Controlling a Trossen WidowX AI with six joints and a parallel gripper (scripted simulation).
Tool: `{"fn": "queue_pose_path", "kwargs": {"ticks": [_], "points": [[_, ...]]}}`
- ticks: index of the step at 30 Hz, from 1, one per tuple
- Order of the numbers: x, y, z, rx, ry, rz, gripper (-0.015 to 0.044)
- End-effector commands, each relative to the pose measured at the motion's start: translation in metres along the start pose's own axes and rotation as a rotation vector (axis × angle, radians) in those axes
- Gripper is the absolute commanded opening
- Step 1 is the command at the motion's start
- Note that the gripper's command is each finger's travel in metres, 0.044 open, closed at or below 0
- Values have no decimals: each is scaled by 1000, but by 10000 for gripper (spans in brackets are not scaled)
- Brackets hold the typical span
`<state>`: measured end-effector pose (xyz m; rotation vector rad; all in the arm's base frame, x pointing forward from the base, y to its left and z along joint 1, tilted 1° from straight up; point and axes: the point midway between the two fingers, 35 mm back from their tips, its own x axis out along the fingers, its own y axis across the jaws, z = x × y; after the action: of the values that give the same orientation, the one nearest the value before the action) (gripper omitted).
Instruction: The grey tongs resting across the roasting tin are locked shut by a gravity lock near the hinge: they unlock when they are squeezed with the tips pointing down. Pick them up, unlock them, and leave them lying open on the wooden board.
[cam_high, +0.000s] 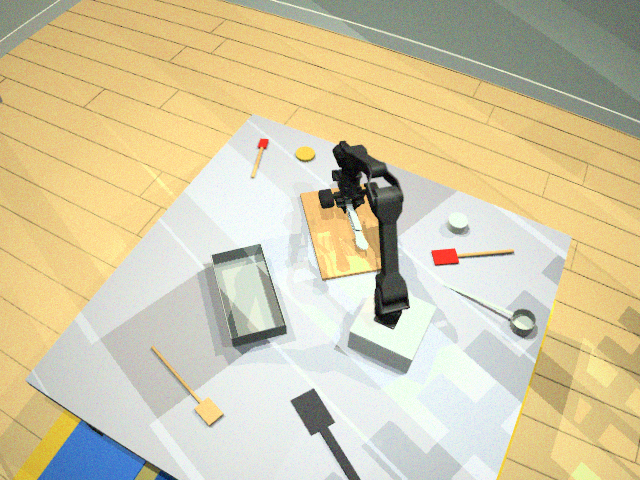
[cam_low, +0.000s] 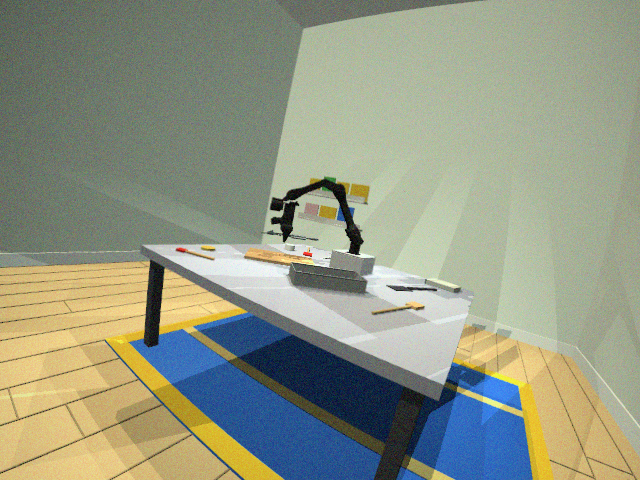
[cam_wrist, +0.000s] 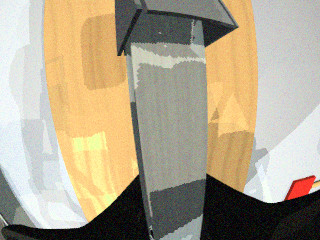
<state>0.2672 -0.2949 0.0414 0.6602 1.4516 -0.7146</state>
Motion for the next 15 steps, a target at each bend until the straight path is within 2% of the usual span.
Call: {"fn": "queue_pose_path", "kwargs": {"ticks": [1,15], "points": [[5,1,1,4,-5,5,-150],[28,1,0,4,-4,5,-150]]}}
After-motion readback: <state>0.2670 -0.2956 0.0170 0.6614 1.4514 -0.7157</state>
